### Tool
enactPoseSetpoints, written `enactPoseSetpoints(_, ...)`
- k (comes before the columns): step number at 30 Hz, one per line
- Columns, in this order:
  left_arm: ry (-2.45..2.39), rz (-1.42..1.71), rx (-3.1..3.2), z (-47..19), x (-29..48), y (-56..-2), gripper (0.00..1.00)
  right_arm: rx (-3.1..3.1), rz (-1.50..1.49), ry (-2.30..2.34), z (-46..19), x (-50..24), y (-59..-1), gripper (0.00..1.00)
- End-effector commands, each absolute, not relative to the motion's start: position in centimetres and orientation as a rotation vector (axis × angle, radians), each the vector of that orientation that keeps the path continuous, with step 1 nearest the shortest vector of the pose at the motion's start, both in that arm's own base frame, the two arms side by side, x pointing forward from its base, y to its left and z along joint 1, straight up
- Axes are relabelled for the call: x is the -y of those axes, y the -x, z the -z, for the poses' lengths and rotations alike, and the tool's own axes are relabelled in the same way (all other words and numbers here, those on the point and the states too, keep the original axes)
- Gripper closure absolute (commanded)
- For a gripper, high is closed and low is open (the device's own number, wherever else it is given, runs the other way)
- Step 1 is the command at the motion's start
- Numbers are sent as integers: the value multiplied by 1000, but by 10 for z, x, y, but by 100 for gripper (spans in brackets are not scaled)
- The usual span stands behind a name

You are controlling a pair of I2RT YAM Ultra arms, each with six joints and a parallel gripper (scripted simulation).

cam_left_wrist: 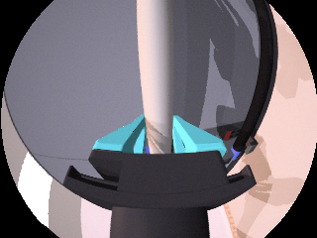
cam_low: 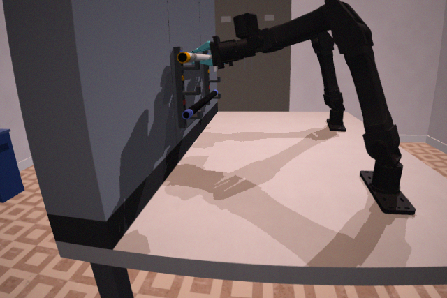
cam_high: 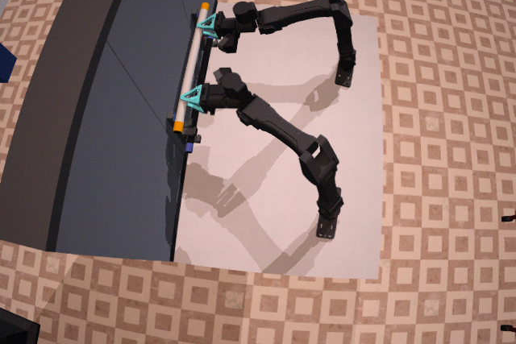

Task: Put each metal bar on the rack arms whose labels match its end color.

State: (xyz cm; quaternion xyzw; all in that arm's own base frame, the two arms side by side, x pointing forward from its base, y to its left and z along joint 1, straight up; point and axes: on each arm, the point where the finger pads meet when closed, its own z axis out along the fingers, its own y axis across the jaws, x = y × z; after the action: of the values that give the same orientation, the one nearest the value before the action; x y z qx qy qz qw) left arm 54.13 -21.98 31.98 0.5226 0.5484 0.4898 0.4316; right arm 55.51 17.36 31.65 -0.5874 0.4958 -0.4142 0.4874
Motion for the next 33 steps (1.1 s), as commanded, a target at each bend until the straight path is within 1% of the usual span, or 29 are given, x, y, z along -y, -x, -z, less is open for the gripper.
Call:
enactPoseSetpoints(1,-1169,-1266,-1265,-394,216,-538,100,-1083,1085,1297,-396,-171,-553,100)
enactPoseSetpoints(33,-1160,-1261,-1269,-403,216,-537,100,-1076,1092,1300,-409,-171,-551,100)
